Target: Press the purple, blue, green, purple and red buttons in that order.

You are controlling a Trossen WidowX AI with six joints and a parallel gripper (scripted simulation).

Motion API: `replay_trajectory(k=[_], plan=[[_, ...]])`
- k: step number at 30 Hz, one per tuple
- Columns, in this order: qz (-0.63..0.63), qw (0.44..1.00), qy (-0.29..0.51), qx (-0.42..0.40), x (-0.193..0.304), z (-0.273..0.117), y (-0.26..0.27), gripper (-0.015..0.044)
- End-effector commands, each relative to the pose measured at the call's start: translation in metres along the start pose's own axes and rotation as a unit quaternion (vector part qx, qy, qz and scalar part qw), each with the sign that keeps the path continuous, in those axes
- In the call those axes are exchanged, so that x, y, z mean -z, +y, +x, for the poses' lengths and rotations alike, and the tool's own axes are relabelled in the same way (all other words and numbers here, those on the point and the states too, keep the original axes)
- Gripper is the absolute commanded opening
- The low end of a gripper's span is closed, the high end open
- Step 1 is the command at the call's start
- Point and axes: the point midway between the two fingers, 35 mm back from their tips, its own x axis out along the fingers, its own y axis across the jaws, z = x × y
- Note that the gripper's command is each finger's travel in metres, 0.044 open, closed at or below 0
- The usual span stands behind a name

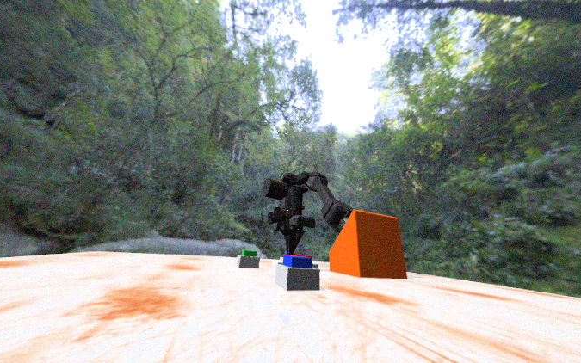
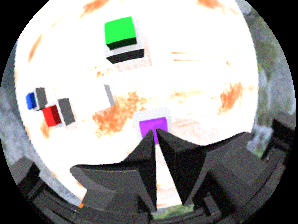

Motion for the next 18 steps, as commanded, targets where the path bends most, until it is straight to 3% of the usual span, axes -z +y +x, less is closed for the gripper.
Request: replay_trajectory(k=[1, 18], plan=[[-0.004, 1.000, 0.003, 0.003, 0.0024, 0.0045, -0.0001, 0.0020], [0.000, 1.000, 0.000, 0.000, 0.0003, 0.0013, 0.0002, 0.0020]])
